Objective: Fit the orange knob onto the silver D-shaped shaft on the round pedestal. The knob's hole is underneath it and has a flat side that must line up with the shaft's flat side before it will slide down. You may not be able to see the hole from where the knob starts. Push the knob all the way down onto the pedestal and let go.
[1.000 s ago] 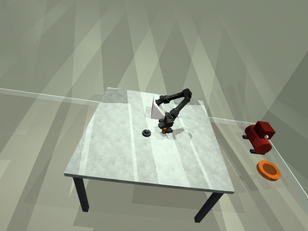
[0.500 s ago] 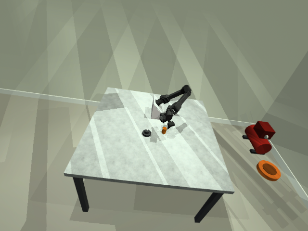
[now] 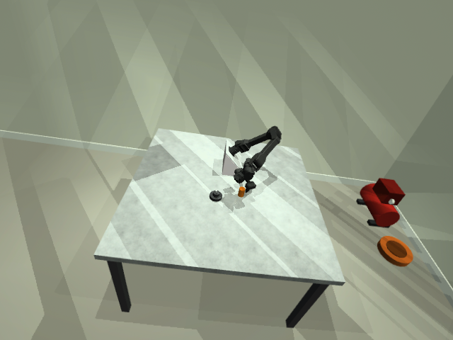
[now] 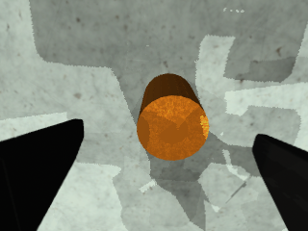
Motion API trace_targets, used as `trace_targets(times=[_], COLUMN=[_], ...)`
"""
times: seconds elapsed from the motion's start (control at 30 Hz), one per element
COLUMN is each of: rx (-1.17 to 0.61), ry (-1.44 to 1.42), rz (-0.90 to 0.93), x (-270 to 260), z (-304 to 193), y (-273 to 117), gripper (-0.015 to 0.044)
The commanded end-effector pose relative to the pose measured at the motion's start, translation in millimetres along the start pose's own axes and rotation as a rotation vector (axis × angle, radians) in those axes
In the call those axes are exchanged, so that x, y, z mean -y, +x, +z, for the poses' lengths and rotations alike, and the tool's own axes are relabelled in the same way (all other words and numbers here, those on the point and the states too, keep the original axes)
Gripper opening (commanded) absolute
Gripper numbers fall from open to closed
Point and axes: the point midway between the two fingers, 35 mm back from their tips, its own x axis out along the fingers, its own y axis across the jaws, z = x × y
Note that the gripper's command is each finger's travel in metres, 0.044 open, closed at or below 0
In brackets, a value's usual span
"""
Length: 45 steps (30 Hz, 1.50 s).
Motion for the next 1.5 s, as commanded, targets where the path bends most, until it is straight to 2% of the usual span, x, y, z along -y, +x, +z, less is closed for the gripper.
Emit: trace_targets(times=[0.0,1.17,1.47], rx=[-0.005,-0.010,-0.010], ry=[0.006,0.006,0.006], rz=[-0.004,-0.002,-0.002], x=[1.4,2.7,2.7], z=[-0.2,-2.6,-2.6], y=[7.4,60.7,60.7], gripper=[0.0440,0.0440,0.0204])
